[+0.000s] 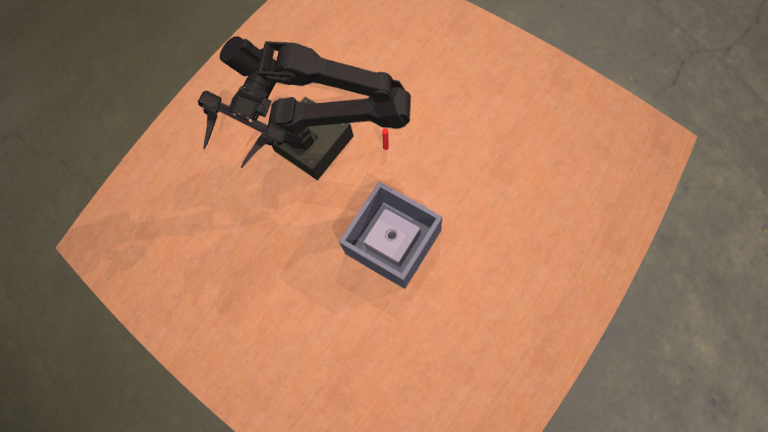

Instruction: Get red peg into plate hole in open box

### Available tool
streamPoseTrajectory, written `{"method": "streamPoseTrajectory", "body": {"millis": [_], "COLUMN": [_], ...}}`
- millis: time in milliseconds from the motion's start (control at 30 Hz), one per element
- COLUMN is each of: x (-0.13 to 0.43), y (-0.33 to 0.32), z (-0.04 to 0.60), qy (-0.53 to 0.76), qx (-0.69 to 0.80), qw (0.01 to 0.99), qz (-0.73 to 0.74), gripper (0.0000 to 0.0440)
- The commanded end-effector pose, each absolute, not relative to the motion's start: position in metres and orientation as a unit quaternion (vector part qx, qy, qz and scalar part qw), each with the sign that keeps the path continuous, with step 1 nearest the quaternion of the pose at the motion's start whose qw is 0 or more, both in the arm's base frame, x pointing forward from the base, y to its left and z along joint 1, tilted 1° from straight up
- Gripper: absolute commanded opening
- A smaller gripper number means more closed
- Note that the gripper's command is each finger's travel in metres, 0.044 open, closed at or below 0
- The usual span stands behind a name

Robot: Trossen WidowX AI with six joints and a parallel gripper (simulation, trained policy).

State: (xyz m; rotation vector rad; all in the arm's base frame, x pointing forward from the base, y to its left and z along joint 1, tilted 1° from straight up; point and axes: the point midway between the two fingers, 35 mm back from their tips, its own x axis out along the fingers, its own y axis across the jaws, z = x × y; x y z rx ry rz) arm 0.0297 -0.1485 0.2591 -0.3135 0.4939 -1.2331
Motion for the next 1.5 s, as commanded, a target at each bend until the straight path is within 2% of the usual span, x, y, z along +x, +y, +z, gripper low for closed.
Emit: {"method": "streamPoseTrajectory", "body": {"millis": [0,67,733,1133,1467], "x": [0.031,0.034,0.072,0.095,0.111], "y": [-0.148,-0.146,-0.128,-0.106,-0.084], "z": [0.260,0.262,0.238,0.219,0.208], "qy": [0.228,0.224,0.201,0.268,0.351], "qx": [-0.142,-0.127,0.169,0.328,0.398], "qw": [0.778,0.784,0.851,0.821,0.773], "qz": [-0.568,-0.564,-0.454,-0.383,-0.348], "gripper": [0.0417,0.0440,0.0440,0.0440,0.0440]}}
